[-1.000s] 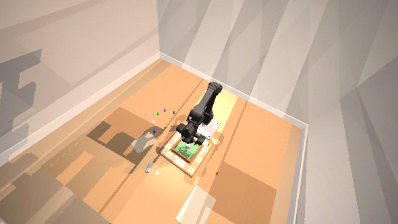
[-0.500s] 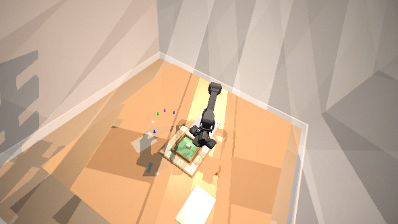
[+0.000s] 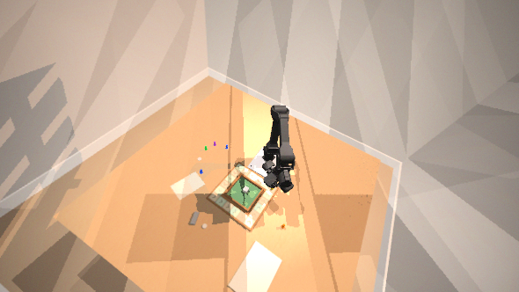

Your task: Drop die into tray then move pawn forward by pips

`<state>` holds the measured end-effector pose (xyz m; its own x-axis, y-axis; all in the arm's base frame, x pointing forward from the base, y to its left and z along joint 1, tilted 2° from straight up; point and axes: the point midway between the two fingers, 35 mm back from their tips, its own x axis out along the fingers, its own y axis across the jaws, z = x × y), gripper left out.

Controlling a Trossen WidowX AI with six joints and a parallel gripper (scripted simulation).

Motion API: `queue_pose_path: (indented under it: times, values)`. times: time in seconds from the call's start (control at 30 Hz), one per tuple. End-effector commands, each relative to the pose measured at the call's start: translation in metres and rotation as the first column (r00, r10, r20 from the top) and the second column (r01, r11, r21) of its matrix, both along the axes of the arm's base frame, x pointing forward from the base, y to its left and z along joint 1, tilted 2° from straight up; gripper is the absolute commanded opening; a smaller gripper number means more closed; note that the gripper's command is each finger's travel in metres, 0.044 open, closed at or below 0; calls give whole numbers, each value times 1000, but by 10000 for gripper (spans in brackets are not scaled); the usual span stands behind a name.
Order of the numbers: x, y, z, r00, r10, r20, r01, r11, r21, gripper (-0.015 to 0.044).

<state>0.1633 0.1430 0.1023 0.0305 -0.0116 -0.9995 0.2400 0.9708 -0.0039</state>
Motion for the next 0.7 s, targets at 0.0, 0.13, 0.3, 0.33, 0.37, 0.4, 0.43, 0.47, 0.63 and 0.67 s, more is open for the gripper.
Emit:
queue_pose_path:
  times: [0.0,0.13,0.3,0.33,0.37,0.4,0.43,0.47,0.63,0.67]
  values:
    - [-2,1,-12,1000,-7,-5,7,1000,0,200]
    - [-1,1,-14,1000,-7,-5,7,1000,0,200]
    - [-1,1,-22,1000,-7,-5,7,1000,0,200]
    - [-1,1,-24,1000,-7,-5,7,1000,0,200]
    - [-1,1,-25,1000,-7,-5,7,1000,0,200]
    - [0,1,-27,1000,-7,-5,7,1000,0,200]
    - [0,1,-29,1000,-7,-5,7,1000,0,200]
    - [0,1,-30,1000,-7,-5,7,1000,0,200]
    - [0,1,-38,1000,-7,-5,7,1000,0,200]
    - [0,1,-40,1000,-7,-5,7,1000,0,200]
